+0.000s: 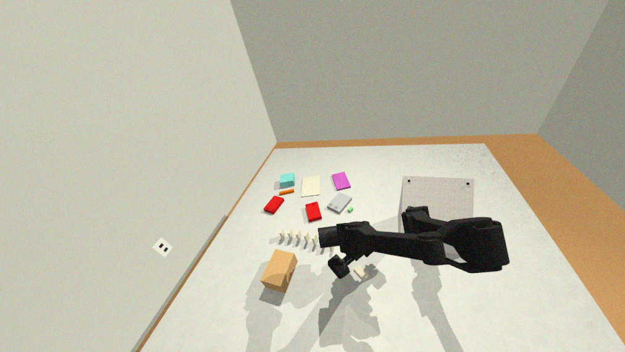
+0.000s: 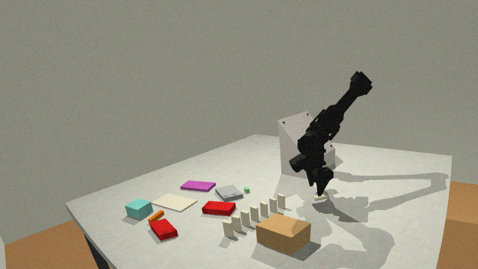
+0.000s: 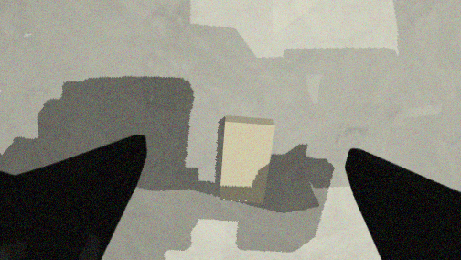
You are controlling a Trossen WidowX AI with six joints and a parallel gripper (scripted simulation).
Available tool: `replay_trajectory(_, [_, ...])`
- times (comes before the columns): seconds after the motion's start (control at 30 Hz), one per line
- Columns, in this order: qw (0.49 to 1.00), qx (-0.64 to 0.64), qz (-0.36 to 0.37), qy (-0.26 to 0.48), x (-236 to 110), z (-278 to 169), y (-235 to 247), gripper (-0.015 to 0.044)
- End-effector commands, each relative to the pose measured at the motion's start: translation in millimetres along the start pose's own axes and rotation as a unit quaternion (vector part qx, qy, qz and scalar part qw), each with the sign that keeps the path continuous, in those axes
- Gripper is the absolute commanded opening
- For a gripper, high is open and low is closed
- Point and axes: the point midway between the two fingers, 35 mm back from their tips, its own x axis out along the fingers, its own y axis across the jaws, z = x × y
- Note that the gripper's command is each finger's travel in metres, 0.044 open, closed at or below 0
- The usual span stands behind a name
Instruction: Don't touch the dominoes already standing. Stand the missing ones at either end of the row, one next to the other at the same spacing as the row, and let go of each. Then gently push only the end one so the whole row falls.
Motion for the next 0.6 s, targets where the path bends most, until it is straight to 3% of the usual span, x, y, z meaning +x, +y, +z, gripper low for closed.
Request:
replay_trajectory(0.0, [1.0,0.007,-0.002,0.002,16.9,-1.9,-2.8,0.044])
replay_trajectory(0.57, [1.0,0.007,-0.002,0.002,31.9,-2.2,-1.6,0.044])
